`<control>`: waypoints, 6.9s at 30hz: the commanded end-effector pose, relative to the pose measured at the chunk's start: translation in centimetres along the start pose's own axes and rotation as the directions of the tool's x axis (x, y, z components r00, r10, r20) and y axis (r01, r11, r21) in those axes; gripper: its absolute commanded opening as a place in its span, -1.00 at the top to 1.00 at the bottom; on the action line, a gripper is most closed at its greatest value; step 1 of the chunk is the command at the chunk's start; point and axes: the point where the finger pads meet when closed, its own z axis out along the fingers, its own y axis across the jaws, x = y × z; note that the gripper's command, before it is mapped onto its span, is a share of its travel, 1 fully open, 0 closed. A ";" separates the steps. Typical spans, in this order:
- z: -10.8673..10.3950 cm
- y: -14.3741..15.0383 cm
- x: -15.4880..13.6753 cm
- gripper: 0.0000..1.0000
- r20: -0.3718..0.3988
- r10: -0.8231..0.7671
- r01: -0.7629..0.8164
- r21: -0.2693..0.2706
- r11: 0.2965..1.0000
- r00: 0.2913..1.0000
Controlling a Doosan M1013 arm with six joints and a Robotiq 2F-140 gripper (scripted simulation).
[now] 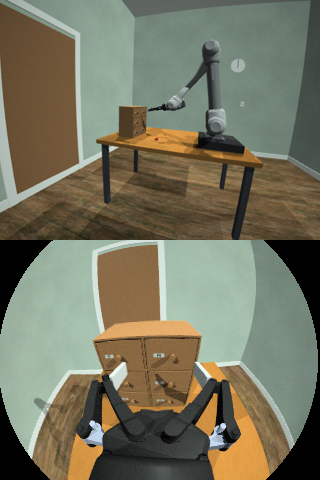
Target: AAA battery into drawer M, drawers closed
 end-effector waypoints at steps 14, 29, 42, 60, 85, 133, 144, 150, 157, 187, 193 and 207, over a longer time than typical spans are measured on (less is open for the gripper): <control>1.5 0.3 -0.7 -1.00 -0.178 0.001 0.000 0.011 1.000 0.984; 2.0 0.3 -1.0 -1.00 -0.242 0.002 0.000 0.011 1.000 0.970; 2.1 0.3 -1.1 -1.00 -0.254 0.002 0.000 0.010 1.000 0.967; 2.1 0.3 -1.1 -1.00 -0.254 0.002 0.000 0.010 1.000 0.967; 2.1 0.3 -1.1 -1.00 -0.254 0.002 0.000 0.010 1.000 0.967; 2.0 0.3 -1.0 -1.00 -0.240 0.002 0.000 0.011 1.000 0.971; 1.7 0.3 -0.8 -1.00 -0.199 0.002 0.000 0.011 1.000 0.980; 1.3 0.3 -0.6 -1.00 -0.153 0.001 0.000 0.010 1.000 0.988; 0.9 0.3 -0.4 -1.00 -0.102 0.001 0.000 0.011 1.000 0.995; -2.6 0.3 1.6 -1.00 0.326 -0.004 0.000 0.010 1.000 0.945; -2.7 0.0 1.6 -1.00 0.337 -0.004 -0.003 0.019 1.000 0.942; -2.9 0.1 1.7 -1.00 0.368 -0.004 -0.002 0.017 1.000 0.930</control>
